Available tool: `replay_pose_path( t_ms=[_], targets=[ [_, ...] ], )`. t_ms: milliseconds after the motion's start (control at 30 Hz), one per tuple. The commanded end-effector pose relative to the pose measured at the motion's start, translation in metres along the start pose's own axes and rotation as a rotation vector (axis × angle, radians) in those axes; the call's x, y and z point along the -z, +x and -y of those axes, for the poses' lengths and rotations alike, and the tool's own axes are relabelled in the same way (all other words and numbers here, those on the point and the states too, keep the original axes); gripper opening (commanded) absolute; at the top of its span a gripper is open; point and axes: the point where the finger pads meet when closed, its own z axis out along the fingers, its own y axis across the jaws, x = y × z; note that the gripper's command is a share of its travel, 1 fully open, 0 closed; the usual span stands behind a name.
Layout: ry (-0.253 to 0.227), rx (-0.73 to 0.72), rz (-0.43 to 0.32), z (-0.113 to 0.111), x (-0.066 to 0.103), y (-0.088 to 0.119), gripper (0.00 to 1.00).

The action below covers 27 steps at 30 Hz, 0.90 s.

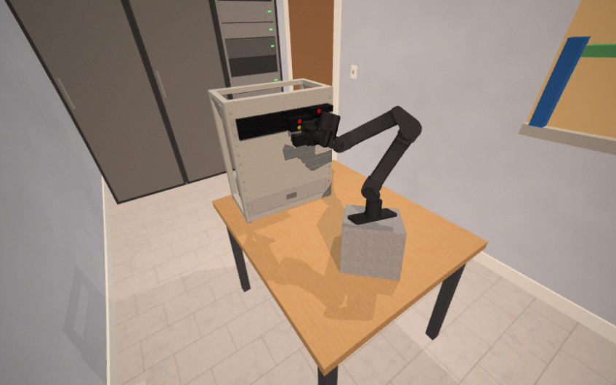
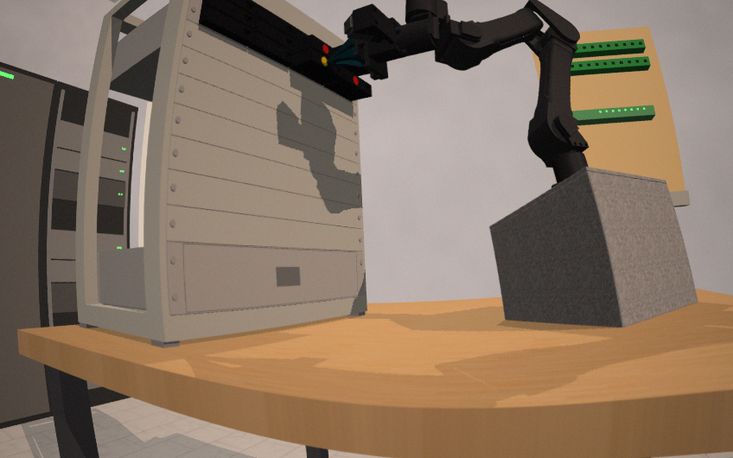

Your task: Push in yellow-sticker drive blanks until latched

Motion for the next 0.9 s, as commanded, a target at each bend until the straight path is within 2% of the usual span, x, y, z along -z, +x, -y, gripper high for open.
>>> replay_pose_path(
  t_ms=[0,133,167,367,733,867],
  targets=[
    [0.019,-0.024,0.007,0.012,-0.004,0.001,0.0],
    [0.017,-0.022,0.006,0.011,-0.005,0.001,0.0],
    [0.006,-0.012,0.009,0.007,-0.007,-0.002,0.0],
    [0.011,-0.017,0.007,0.006,-0.016,-0.002,0.0],
    [0.007,-0.013,0.009,0.005,-0.017,-0.003,0.0],
    [0.011,-0.017,0.008,0.005,-0.024,-0.003,0.0]
  ],
)
